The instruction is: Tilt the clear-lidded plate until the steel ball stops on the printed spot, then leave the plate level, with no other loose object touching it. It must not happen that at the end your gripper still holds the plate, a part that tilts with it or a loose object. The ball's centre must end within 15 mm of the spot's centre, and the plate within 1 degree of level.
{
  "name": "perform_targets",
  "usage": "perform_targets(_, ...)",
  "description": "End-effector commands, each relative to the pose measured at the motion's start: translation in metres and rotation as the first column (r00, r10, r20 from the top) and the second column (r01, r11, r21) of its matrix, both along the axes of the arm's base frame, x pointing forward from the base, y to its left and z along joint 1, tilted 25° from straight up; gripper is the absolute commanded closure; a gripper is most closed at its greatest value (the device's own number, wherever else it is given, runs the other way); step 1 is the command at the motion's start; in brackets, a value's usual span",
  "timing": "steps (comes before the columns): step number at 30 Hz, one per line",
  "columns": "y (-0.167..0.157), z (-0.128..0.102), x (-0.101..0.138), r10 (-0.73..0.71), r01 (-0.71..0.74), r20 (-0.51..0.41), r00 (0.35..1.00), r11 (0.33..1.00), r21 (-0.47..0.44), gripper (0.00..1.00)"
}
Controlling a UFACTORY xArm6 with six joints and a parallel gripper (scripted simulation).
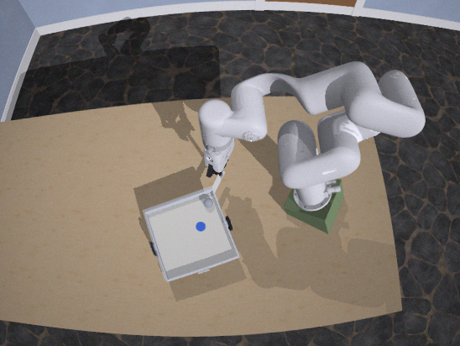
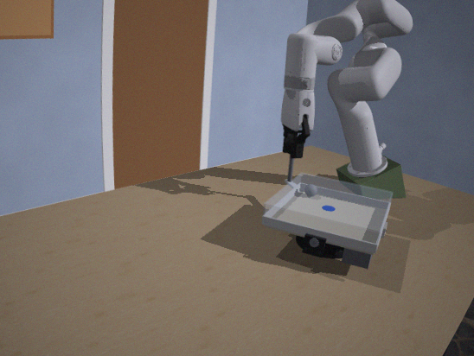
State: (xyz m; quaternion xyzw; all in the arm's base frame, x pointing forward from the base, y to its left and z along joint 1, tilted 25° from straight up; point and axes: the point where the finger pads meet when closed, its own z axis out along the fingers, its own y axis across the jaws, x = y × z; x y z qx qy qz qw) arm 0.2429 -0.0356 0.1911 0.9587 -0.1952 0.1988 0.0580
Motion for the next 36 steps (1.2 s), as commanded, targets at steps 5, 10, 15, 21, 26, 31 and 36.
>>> perform_targets(5,-0.0001,0.0045,0.0036,0.002,-0.002,0.014,1.0,1.0,0.001,1.0)
perform_targets(10,0.0008,0.0017,0.0001,0.002,-0.002,0.014,1.0,1.0,0.001,1.0)
perform_targets(15,0.0022,0.0021,-0.0017,0.002,-0.002,0.014,1.0,1.0,0.001,1.0)
perform_targets(21,0.0024,0.0022,-0.002,0.002,-0.002,0.014,1.0,1.0,0.001,1.0)
perform_targets(26,0.0027,0.0025,-0.0022,0.002,-0.002,0.014,1.0,1.0,0.001,1.0)
perform_targets(31,0.0023,0.0014,-0.0024,0.002,-0.002,0.014,1.0,1.0,0.001,1.0)
perform_targets(36,0.002,0.0008,-0.0025,0.002,-0.002,0.014,1.0,1.0,0.001,1.0)
